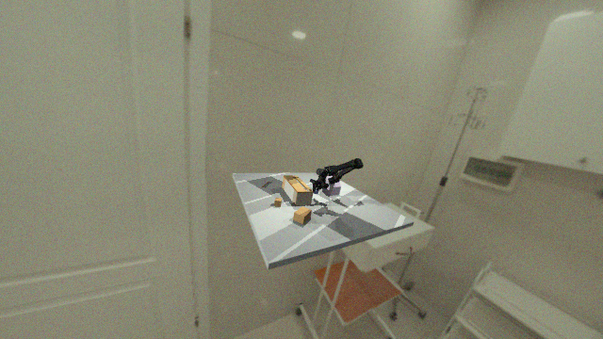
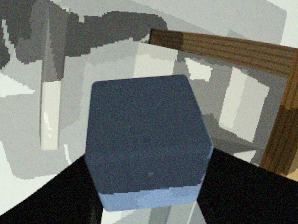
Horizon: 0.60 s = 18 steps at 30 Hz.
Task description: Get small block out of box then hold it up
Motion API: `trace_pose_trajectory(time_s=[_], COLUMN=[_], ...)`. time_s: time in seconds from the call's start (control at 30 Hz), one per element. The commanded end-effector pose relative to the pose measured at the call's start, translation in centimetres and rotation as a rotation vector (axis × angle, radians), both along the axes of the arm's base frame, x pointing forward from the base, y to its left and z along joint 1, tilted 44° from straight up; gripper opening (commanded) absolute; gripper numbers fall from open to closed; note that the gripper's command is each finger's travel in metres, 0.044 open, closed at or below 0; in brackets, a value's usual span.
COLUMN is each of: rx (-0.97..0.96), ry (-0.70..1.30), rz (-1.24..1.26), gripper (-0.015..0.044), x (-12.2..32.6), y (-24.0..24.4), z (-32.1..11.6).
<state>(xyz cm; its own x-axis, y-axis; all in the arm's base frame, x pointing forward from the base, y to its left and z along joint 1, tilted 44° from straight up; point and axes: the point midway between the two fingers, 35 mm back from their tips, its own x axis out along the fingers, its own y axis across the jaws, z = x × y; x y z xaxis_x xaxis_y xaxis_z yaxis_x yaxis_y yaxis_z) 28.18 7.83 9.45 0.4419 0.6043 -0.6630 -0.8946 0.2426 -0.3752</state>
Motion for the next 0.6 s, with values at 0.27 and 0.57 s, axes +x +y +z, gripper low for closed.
trace_pose_trajectory(time_s=[0.27,0.57], rx=[0.243,0.412], ry=[0.306,0.533], rz=[-0.318,-0.545], gripper=[0.0,0.0], x=[-0.7,-1.2], y=[-0.9,-1.4], z=[0.5,0.8])
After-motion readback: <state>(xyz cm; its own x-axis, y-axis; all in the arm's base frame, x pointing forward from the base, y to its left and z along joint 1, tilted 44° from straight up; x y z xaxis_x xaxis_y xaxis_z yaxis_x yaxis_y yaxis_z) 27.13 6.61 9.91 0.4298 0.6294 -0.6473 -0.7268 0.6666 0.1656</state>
